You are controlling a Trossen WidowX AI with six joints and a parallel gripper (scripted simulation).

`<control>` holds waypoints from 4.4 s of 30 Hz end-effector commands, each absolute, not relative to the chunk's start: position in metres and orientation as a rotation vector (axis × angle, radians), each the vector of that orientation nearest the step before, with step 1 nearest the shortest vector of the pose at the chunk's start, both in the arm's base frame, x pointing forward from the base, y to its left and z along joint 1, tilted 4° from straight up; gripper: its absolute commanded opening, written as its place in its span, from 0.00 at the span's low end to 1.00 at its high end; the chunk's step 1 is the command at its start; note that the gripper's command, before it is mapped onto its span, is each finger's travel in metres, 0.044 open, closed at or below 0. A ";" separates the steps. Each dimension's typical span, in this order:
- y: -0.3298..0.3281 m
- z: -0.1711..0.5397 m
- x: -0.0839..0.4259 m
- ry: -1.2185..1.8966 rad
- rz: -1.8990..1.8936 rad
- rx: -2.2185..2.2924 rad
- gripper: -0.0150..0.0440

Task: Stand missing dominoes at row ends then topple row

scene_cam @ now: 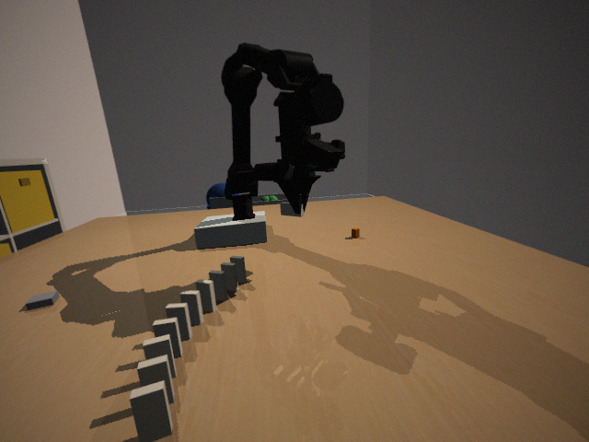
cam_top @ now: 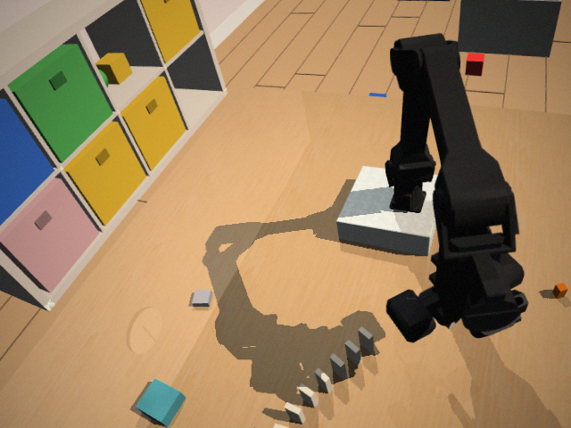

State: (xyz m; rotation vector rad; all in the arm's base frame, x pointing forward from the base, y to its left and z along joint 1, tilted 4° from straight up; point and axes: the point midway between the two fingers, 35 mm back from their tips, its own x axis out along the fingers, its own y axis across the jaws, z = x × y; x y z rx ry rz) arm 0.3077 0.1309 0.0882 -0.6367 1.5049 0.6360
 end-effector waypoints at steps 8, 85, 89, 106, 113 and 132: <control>0.188 0.093 0.347 1.601 0.174 -0.183 0.30; 0.308 0.035 0.405 0.324 -0.250 -0.043 0.30; 0.304 0.038 0.394 0.262 -0.275 -0.045 0.30; 0.271 0.048 0.340 0.050 -0.441 -0.012 0.30; 0.271 0.048 0.339 0.048 -0.443 -0.011 0.30; 0.271 0.017 0.341 0.048 -0.441 -0.008 0.30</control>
